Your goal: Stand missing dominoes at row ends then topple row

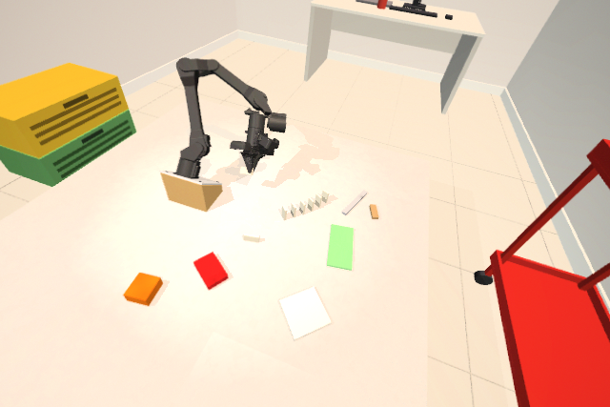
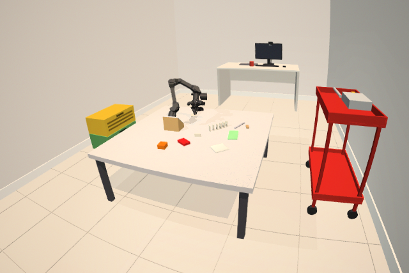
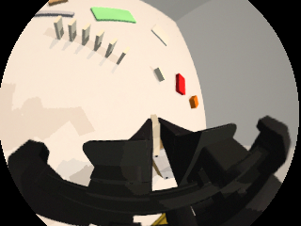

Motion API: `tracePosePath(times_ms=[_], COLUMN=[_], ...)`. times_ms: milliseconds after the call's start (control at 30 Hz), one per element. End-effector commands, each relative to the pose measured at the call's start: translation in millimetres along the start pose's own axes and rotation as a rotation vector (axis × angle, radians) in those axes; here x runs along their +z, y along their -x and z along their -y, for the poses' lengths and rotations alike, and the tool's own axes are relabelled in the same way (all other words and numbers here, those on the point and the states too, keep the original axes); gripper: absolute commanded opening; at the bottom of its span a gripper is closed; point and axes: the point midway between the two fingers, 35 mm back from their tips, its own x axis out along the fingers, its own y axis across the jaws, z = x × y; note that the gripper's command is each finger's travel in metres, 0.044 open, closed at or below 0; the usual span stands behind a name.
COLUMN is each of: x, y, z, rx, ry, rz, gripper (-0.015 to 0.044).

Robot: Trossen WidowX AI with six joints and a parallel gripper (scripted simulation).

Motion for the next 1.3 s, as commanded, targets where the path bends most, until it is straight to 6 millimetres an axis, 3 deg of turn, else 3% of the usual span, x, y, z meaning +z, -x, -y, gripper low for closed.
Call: tracePosePath(times_ms=[0,633,1267], x=[1.1,7.2,5.6], y=[-0.7,3.2,23.5], z=[0.4,-7.2,-19.1], rx=[-0.033,-0.05,0.149], ry=[-0.013,-0.113,-0.293], rz=[0.093,0.492,0.867], gripper=[0.002,0.002,0.002])
